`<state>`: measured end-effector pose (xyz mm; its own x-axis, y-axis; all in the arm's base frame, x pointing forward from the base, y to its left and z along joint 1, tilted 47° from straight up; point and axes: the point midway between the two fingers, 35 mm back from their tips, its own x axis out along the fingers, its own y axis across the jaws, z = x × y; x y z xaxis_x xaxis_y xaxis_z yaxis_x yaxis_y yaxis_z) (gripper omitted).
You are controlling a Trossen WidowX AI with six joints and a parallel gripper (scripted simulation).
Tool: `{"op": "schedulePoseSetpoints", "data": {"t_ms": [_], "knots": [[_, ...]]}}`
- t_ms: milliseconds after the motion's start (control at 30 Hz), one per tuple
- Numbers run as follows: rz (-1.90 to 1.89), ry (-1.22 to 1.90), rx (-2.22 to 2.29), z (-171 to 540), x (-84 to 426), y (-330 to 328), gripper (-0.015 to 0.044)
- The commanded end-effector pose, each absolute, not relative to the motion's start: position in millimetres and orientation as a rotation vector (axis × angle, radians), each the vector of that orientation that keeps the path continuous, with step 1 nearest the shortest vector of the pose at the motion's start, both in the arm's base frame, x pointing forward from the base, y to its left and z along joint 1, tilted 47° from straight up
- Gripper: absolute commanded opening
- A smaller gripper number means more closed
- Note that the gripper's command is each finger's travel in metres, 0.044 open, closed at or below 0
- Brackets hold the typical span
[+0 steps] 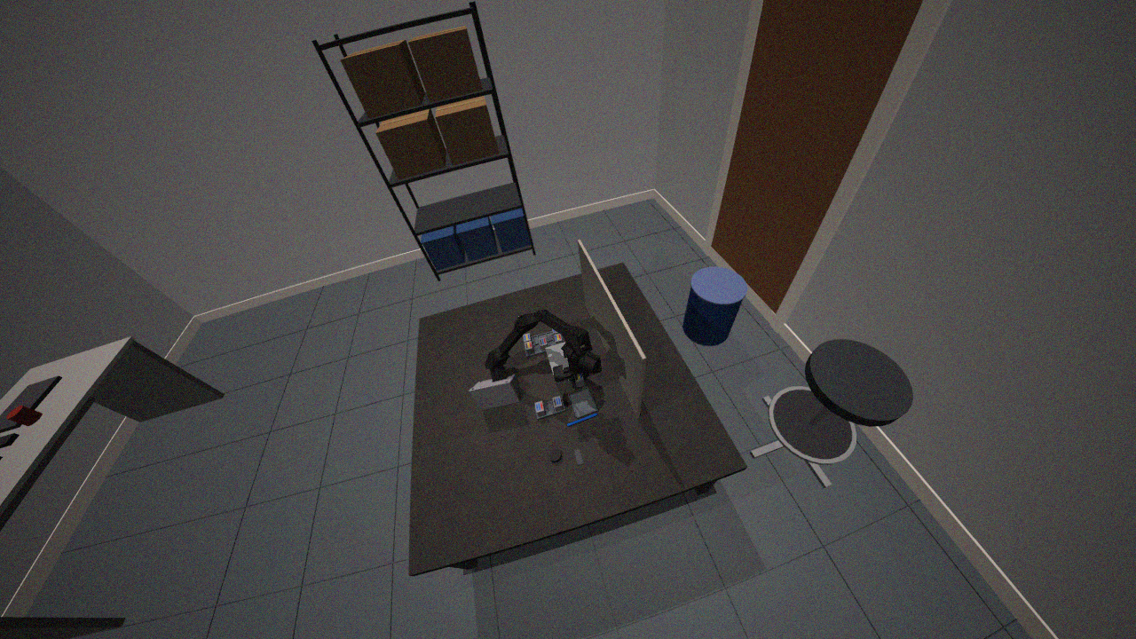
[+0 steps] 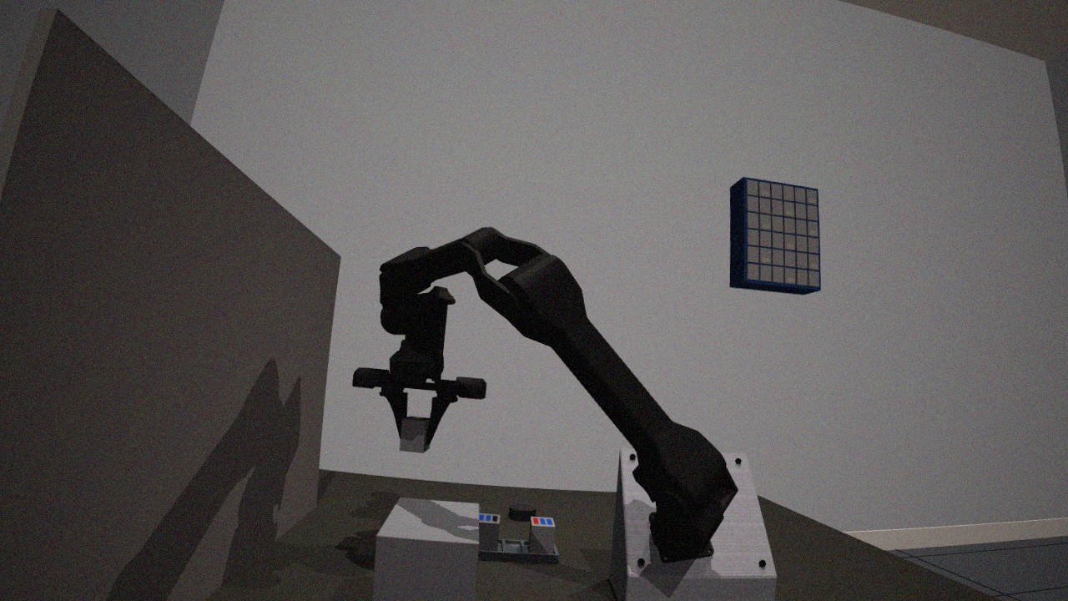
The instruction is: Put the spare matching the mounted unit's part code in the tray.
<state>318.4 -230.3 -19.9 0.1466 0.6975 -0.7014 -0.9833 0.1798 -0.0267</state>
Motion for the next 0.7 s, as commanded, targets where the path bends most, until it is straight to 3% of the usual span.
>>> {"op": "schedulePoseSetpoints", "data": {"t_ms": [0, 667], "knots": [[1.314, 0.617, -0.564, -40, 312, -240, 0.0000], [1.313, 0.617, -0.565, -50, 315, -234, 0.0000]]}}
